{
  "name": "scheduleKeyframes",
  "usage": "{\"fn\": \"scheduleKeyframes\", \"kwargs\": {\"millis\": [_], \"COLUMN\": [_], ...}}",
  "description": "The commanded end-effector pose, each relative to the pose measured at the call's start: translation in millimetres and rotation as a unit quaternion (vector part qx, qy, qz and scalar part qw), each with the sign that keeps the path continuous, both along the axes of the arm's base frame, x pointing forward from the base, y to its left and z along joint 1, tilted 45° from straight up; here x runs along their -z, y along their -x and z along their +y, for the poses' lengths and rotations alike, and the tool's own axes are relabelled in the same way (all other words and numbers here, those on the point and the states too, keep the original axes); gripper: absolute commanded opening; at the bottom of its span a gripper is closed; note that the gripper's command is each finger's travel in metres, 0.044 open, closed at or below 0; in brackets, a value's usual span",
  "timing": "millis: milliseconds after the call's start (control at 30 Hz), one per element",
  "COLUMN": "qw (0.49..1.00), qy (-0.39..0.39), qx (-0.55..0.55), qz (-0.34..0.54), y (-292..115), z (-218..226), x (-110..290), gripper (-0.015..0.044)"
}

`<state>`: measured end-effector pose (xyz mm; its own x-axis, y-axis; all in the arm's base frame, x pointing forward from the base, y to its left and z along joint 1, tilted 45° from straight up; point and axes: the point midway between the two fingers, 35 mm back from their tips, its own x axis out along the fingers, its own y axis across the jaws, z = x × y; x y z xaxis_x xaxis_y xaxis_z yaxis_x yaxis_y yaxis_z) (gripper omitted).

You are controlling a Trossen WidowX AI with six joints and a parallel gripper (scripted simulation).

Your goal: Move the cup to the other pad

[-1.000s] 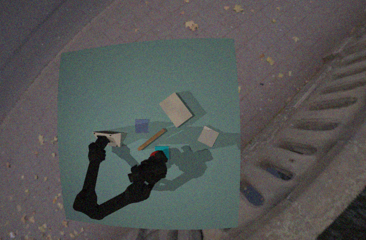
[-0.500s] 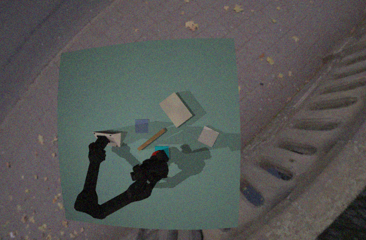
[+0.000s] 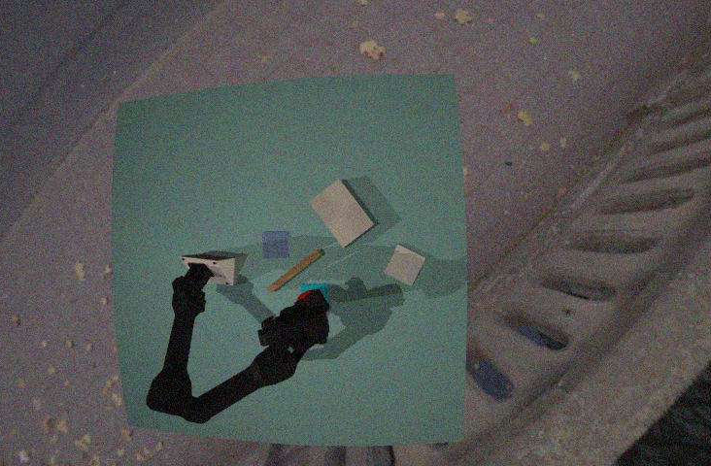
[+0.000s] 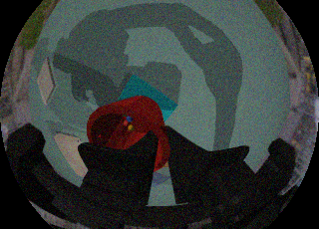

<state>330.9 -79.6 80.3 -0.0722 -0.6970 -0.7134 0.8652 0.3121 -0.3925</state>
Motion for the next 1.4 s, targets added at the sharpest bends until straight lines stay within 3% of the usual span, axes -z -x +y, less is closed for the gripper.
{"fn": "scheduleKeyframes", "kwargs": {"millis": [0,667,833,1367], "qw": [1.000,1.000,1.000,1.000], "qy": [0.003,0.001,0.001,0.001], "qx": [-0.002,0.001,0.001,0.000], "qz": [0.003,0.000,0.000,0.001], "y": [1.6,1.4,1.4,0.1], "z": [-5.1,-7.9,-7.9,-0.9], "x": [4.8,7.1,7.1,0.5], "gripper": [0.0000,0.0000,0.0128,0.0128]}}
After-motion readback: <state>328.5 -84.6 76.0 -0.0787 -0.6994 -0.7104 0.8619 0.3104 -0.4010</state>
